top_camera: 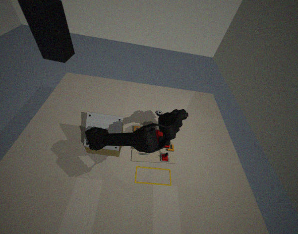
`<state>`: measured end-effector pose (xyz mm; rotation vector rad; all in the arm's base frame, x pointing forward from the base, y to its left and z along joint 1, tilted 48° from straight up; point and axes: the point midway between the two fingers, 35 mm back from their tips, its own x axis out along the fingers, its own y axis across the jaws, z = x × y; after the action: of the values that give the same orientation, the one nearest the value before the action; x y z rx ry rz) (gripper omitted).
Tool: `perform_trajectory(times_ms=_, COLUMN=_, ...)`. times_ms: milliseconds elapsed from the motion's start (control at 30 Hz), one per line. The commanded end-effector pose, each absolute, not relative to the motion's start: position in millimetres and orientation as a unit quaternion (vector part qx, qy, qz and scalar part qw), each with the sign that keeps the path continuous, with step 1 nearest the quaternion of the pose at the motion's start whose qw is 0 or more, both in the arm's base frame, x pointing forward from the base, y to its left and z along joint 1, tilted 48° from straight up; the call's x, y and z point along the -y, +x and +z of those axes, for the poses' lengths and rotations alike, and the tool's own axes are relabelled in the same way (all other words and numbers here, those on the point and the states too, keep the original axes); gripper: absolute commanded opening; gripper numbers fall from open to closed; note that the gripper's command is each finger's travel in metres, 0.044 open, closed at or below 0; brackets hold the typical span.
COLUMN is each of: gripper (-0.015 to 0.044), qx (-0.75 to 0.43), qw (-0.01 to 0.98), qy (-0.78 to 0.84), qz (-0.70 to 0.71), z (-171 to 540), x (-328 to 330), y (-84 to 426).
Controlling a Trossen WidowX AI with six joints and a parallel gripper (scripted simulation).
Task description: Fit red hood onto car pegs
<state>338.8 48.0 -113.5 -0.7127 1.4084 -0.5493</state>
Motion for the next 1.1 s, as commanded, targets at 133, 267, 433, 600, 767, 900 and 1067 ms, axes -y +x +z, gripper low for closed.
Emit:
perform_trajectory(times_ms=133, gripper=0.0000, qx=-0.626, qw=0.669, qy=-0.318, qz=-0.246, z=-114.5, x=-46.7, y=336.8)
perform_trajectory(times_ms=267, gripper=0.0000, qx=-0.626, qw=0.669, qy=-0.318, qz=-0.246, z=-114.5, x=-46.7, y=336.8)
perform_trajectory(times_ms=433, gripper=0.0000, qx=-0.626, qw=0.669, qy=-0.318, qz=-0.246, z=-114.5, x=-46.7, y=336.8)
perform_trajectory(times_ms=600, gripper=0.0000, qx=-0.626, qw=0.669, qy=-0.318, qz=-0.245, z=-114.5, x=-46.8, y=336.7)
perform_trajectory(times_ms=767, gripper=0.0000, qx=-0.625, qw=0.669, qy=-0.317, qz=-0.245, z=-114.3, x=-47.0, y=337.0)
perform_trajectory(times_ms=900, gripper=0.0000, qx=-0.625, qw=0.671, qy=-0.316, qz=-0.244, z=-113.6, x=-47.9, y=338.6)
perform_trajectory(times_ms=1067, gripper=0.0131, qx=-0.625, qw=0.671, qy=-0.316, qz=-0.244, z=-113.6, x=-48.0, y=338.7)
